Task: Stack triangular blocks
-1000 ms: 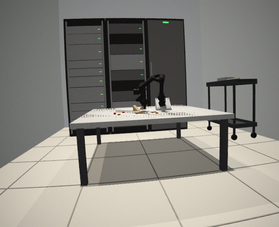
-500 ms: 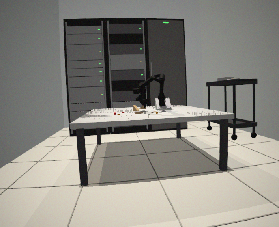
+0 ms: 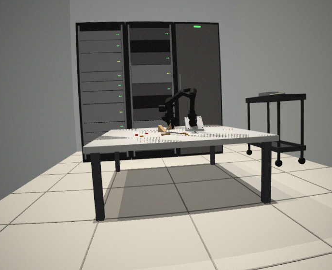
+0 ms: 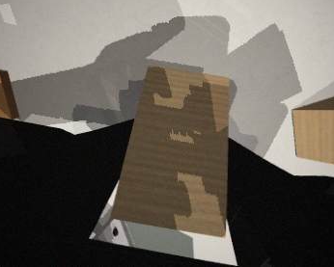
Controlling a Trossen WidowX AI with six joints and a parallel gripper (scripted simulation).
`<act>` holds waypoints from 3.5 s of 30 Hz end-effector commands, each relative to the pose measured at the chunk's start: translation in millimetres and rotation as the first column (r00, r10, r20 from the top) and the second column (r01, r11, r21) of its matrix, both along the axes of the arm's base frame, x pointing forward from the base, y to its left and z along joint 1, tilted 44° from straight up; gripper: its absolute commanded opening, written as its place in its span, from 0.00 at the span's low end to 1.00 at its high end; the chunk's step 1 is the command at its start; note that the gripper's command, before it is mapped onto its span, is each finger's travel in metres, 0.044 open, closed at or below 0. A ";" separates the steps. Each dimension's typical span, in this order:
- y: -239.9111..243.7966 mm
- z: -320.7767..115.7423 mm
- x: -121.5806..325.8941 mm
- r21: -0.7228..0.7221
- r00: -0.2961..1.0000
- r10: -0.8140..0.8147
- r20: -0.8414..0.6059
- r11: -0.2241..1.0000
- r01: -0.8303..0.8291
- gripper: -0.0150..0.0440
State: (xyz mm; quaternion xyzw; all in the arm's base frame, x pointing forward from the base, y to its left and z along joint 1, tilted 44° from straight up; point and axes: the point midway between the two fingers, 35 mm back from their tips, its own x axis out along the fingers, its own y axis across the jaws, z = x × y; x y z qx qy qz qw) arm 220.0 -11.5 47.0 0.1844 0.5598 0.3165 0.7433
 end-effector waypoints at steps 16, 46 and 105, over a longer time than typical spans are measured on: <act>-0.1 -0.4 -0.4 -0.155 0.870 0.376 0.319 0.926 -0.343 0.25; -0.1 -0.4 -0.4 -0.493 0.350 0.758 0.551 0.634 -0.597 0.25; -0.1 -0.4 -0.4 -0.493 0.350 0.758 0.551 0.634 -0.597 0.25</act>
